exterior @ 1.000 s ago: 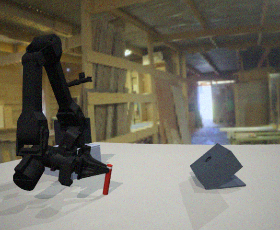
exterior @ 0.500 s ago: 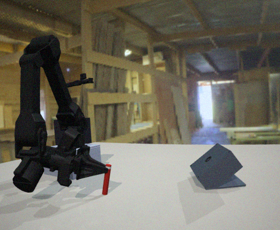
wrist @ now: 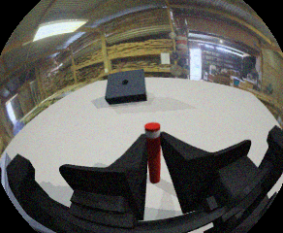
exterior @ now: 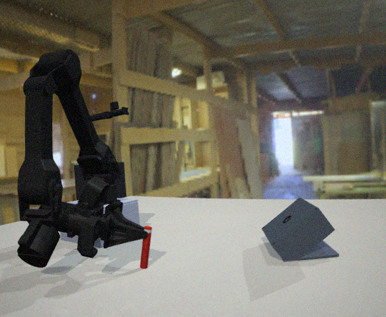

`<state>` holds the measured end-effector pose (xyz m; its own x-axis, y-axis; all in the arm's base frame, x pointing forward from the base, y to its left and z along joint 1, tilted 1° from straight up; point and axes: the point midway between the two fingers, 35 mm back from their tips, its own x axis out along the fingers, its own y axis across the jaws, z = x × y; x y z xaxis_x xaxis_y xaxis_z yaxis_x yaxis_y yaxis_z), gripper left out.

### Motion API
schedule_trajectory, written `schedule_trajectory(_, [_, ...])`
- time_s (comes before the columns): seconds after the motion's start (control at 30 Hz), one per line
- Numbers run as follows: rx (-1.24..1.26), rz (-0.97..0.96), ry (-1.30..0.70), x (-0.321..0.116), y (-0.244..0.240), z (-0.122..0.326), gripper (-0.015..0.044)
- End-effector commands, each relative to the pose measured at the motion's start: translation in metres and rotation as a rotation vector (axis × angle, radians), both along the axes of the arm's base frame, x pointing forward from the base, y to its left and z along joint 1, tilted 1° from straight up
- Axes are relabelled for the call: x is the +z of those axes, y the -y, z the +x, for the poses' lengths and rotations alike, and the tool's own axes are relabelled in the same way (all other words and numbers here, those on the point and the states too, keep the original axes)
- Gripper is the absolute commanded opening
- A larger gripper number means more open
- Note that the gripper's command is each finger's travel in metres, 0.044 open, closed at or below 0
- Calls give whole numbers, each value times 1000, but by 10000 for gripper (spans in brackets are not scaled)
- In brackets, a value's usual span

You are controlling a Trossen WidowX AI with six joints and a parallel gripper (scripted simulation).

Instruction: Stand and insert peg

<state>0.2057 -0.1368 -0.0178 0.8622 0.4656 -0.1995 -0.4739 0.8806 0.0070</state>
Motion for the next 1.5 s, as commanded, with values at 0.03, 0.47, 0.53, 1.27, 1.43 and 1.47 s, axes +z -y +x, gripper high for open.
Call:
schedule_trajectory(0.03, [0,0,0,-1,1,-1,49])
schedule_trajectory(0.47, [-6,7,8,-2,1,-4,49])
schedule_trajectory(0.53, [-7,8,10,-2,2,-4,49])
schedule_trajectory(1.27, [-18,21,23,-3,3,-8,49])
schedule_trajectory(1.43, [-21,24,26,-3,3,-8,49])
schedule_trajectory(1.47, [-21,24,27,-3,3,-9,49])
